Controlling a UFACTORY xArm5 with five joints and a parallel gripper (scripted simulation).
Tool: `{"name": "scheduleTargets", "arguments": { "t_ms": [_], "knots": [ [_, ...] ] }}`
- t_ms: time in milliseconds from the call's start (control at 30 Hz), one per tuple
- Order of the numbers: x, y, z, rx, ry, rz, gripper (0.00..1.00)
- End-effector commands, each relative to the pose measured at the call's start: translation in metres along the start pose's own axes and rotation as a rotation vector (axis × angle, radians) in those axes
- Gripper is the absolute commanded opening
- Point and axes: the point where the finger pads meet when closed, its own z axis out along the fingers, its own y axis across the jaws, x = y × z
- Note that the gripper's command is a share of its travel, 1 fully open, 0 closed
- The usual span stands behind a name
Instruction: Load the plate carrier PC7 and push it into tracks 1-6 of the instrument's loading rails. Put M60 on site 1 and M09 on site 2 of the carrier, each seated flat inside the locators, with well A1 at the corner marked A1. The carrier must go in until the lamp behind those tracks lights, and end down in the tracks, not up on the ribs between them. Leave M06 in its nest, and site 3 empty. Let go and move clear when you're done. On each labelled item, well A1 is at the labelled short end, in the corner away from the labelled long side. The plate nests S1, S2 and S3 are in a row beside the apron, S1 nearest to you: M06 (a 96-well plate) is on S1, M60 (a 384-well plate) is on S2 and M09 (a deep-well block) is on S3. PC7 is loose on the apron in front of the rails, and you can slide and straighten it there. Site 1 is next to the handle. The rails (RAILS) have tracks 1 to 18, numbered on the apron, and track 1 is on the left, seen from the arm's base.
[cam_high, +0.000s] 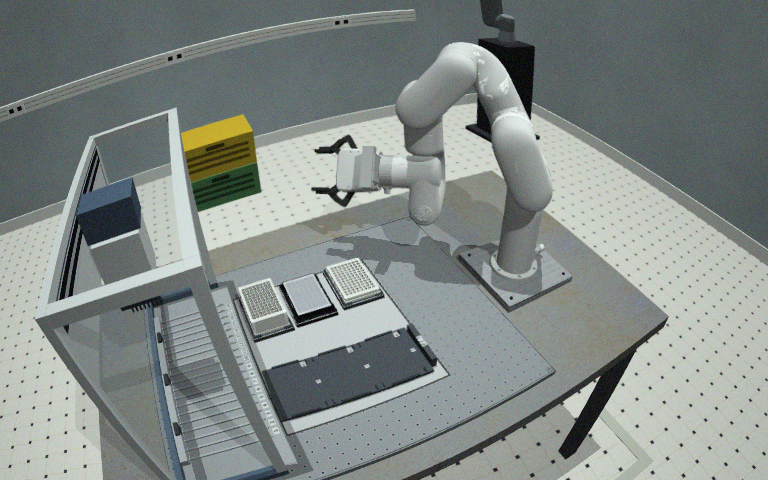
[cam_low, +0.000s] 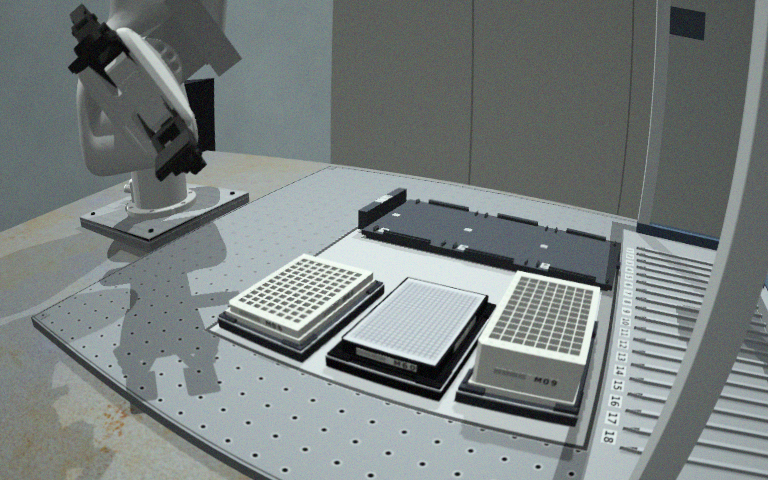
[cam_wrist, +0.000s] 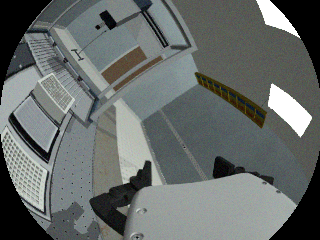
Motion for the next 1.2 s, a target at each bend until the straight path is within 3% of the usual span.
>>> {"name": "scheduleTargets", "arguments": {
  "t_ms": [0,533,700,800,867,933,1000,1100,1167],
  "knots": [
    [0.001,0.001,0.0,-0.002,0.001,0.0,1.0],
    [0.001,0.001,0.0,-0.002,0.001,0.0,1.0],
    [0.012,-0.014,0.016,0.099,-0.013,0.055,1.0],
    [0.016,-0.02,0.021,0.099,-0.013,0.055,1.0],
    [0.021,-0.026,0.027,0.15,-0.024,0.081,1.0],
    [0.024,-0.03,0.03,0.15,-0.024,0.081,1.0],
    [0.03,-0.037,0.035,0.201,-0.036,0.106,1.0],
    [0.032,-0.041,0.037,0.201,-0.036,0.106,1.0],
    [0.038,-0.047,0.041,0.251,-0.05,0.129,1.0]
  ]
}}
